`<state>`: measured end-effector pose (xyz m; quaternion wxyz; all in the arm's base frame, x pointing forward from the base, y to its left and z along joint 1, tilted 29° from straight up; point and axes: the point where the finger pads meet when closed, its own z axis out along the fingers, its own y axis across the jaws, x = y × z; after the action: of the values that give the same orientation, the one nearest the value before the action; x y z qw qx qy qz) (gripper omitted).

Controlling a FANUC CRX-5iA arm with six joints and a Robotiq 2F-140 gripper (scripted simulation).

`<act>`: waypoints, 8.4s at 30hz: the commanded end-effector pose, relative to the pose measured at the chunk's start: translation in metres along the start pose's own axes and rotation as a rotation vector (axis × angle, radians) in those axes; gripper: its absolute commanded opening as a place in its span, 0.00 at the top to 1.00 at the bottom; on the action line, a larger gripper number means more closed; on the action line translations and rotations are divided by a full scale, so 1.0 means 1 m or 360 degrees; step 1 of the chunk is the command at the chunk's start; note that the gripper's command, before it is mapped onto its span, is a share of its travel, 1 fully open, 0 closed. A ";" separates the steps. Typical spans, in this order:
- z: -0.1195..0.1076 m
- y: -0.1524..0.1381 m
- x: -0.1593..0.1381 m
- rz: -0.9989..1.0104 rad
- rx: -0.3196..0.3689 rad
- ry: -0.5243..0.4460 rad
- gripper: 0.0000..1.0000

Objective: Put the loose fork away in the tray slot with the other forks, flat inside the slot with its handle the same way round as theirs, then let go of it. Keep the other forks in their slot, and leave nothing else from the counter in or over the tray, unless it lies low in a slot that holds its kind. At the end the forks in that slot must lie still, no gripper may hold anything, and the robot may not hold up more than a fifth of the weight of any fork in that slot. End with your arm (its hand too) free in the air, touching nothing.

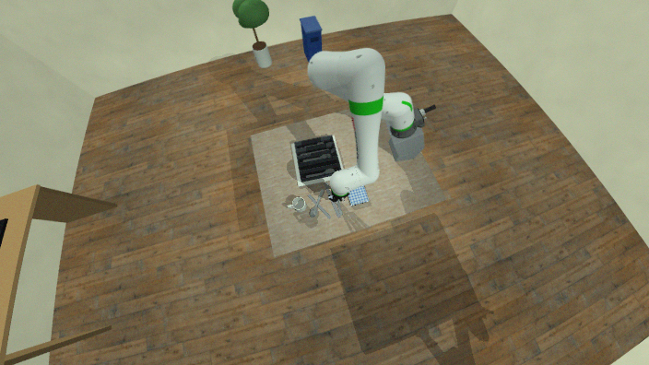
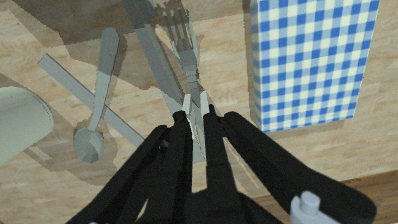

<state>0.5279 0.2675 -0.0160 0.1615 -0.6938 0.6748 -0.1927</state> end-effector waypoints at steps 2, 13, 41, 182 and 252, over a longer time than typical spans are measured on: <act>0.000 0.000 0.000 0.0000 0.0000 0.0000 0.97; 0.000 0.000 0.000 0.0000 0.0000 0.0000 0.97; -0.006 0.000 0.000 0.0000 0.0000 0.0000 0.97; -0.144 -0.084 0.333 0.2308 -0.0023 -0.0054 0.97; -0.083 -0.082 0.330 0.2583 0.0117 -0.0111 0.97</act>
<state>0.5612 -0.0561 0.1169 0.2939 0.0114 0.9557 -0.0154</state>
